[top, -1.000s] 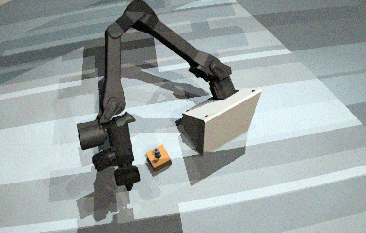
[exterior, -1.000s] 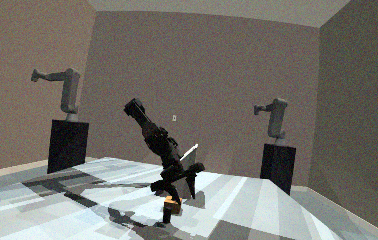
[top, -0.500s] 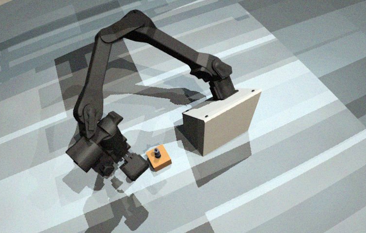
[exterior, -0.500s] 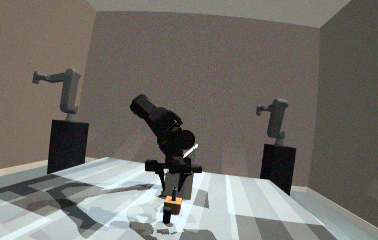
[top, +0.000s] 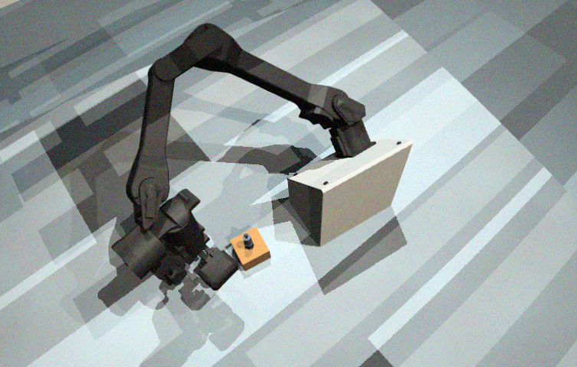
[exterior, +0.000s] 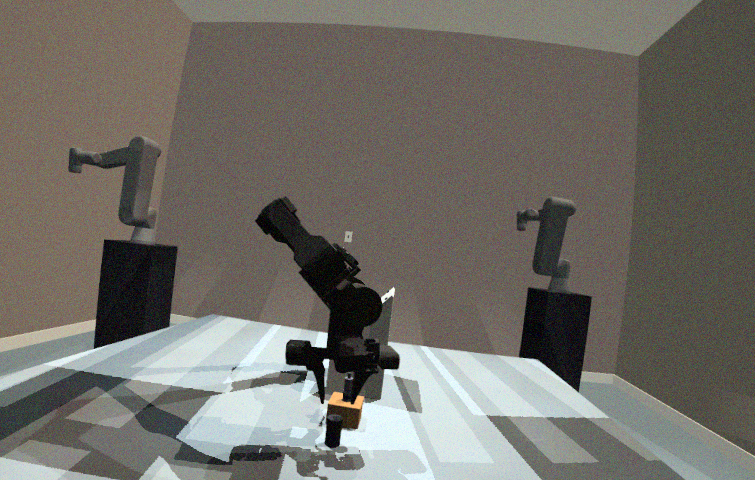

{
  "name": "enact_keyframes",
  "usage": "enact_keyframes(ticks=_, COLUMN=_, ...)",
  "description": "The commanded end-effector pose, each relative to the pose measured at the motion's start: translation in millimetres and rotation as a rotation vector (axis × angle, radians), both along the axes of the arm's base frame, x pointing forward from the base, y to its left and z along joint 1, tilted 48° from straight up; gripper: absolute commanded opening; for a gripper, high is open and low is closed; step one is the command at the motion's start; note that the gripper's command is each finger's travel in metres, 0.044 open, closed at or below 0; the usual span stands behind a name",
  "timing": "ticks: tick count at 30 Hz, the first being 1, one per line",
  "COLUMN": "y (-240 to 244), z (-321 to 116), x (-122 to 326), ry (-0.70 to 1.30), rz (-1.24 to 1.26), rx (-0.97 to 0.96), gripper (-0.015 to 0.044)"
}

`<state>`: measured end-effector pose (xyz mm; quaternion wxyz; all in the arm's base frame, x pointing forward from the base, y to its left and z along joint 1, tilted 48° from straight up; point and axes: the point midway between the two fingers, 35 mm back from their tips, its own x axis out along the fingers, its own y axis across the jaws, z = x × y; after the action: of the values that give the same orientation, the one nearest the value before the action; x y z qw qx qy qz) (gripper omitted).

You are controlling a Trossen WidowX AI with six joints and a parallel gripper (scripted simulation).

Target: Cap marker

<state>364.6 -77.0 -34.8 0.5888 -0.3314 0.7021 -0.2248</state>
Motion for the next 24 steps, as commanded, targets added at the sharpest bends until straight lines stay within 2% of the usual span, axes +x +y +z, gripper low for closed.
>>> enact_keyframes(ticks=1, y=-7, z=-6, x=-1, ry=0.003, rz=0.003, rx=-0.004, gripper=0.0236)
enact_keyframes(ticks=24, y=-33, z=-30, x=-3, ry=0.004, rz=0.004, rx=-0.004, gripper=0.0236)
